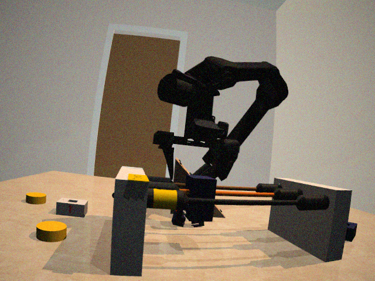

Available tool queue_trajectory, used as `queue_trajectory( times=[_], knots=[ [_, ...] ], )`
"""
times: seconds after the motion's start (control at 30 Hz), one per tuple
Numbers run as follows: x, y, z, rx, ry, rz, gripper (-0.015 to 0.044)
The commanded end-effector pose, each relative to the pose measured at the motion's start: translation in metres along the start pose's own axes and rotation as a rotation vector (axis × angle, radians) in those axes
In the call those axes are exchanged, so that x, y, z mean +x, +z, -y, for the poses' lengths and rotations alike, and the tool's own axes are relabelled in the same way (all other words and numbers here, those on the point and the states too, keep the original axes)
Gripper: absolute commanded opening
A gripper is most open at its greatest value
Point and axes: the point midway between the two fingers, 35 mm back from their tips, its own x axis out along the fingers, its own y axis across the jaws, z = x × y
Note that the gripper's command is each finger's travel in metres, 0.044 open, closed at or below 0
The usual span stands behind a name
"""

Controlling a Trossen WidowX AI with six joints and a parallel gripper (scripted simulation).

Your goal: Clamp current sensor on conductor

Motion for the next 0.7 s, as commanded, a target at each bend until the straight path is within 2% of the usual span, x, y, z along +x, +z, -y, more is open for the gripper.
queue_trajectory(
  times=[0.0,0.67],
  knots=[
    [0.007,0.000,-0.001,0.005,0.007,0.001,0.0440],
    [0.040,-0.001,-0.002,0.004,0.009,0.002,0.0440]
  ],
)
